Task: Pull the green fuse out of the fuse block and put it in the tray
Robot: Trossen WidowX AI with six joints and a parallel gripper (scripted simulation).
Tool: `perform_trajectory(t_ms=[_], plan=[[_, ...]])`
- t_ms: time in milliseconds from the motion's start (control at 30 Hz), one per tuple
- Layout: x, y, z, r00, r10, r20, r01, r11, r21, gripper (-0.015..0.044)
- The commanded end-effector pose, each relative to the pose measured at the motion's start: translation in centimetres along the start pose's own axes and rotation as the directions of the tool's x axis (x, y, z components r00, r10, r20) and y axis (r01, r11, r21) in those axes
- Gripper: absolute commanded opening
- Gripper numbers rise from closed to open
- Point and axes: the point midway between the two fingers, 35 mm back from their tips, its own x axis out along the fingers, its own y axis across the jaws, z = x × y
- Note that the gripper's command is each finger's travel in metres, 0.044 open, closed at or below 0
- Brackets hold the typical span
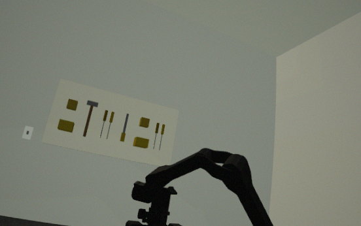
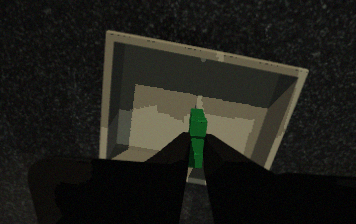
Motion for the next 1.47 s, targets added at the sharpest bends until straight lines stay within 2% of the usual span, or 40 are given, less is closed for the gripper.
perform_trajectory(t_ms=[0, 367, 500, 1433], plan=[[0.0, 0.0, 0.0, 1.000, 0.001, 0.000, -0.001, 1.000, 0.000, 0.0053], [-0.3, 0.0, 0.0, 1.000, 0.001, 0.000, -0.001, 1.000, 0.000, 0.0330], [-3.7, 0.0, 0.0, 1.000, 0.001, -0.002, -0.001, 1.000, 0.005, 0.0330], [-3.8, 0.0, 0.0, 1.000, 0.007, -0.002, -0.007, 1.000, 0.010, 0.0330]])
